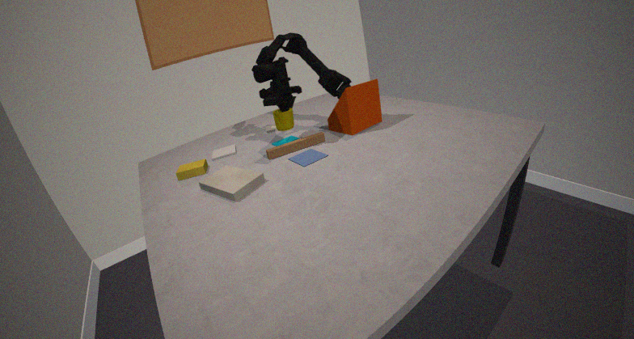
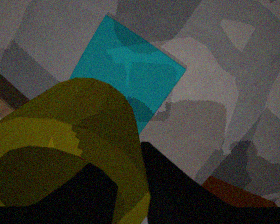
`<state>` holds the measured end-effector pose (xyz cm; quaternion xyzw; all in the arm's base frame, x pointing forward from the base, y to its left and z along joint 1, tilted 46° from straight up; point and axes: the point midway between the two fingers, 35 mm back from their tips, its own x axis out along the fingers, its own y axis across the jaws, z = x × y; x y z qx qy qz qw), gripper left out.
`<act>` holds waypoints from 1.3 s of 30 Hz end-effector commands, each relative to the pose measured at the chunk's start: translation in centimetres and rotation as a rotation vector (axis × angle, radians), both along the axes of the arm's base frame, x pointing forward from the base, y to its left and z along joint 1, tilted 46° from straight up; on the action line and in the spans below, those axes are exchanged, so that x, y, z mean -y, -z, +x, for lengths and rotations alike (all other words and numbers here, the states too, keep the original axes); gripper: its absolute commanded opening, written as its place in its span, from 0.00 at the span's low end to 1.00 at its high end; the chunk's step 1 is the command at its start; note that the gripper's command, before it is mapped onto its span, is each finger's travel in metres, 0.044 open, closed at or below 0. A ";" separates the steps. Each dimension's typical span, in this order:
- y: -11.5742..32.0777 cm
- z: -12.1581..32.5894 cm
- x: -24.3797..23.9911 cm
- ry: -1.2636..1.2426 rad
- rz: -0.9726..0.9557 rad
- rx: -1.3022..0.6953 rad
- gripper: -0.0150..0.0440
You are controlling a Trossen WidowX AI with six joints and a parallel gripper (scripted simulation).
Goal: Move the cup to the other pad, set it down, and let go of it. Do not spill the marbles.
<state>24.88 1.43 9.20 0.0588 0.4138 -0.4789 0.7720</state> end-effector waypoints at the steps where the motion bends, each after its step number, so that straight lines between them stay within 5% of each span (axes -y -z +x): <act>1: -0.4 -0.3 0.7 -0.001 -0.006 -0.007 0.25; 39: 1.0 0.1 4.3 -0.001 -0.007 -0.006 0.25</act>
